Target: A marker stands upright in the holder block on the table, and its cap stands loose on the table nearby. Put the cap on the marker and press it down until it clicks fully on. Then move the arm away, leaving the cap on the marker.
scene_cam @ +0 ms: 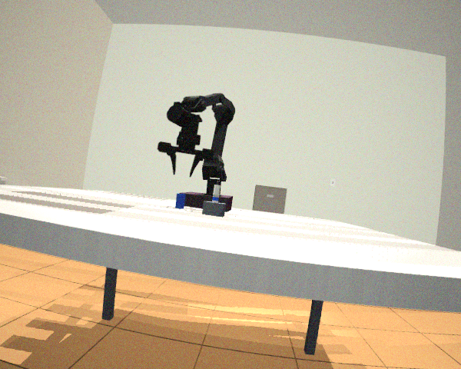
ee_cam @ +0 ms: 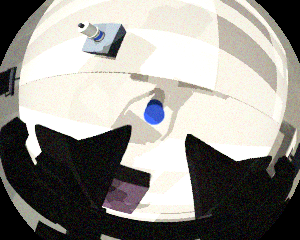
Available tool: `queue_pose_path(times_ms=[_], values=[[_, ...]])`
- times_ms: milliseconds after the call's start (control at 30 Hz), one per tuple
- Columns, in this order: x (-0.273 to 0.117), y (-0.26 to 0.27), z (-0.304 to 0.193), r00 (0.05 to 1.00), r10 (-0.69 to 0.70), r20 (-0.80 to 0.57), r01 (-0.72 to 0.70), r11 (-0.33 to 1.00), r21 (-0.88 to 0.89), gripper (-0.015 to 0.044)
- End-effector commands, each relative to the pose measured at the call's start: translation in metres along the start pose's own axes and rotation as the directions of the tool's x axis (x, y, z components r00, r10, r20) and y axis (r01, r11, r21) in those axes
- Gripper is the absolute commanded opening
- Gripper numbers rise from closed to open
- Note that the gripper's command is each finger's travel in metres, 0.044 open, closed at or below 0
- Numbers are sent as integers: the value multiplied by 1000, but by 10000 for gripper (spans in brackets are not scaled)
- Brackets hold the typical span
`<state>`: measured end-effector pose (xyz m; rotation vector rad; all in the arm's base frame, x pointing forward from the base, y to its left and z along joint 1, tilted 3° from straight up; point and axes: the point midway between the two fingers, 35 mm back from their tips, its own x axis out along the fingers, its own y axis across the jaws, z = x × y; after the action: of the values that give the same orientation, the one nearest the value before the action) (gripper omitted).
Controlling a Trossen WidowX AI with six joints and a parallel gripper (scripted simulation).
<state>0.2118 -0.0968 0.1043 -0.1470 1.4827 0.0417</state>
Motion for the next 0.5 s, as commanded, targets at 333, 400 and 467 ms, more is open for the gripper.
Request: queue_pose_path(times_ms=[333, 400, 467], values=[[44, 5, -2, 1000, 17, -20, -17, 1000, -3, 252], [46, 5, -2, 1000, 17, -20, -17, 1000, -3, 252], [50, 4, -2, 1000, 17, -20, -17, 1000, -3, 252]])
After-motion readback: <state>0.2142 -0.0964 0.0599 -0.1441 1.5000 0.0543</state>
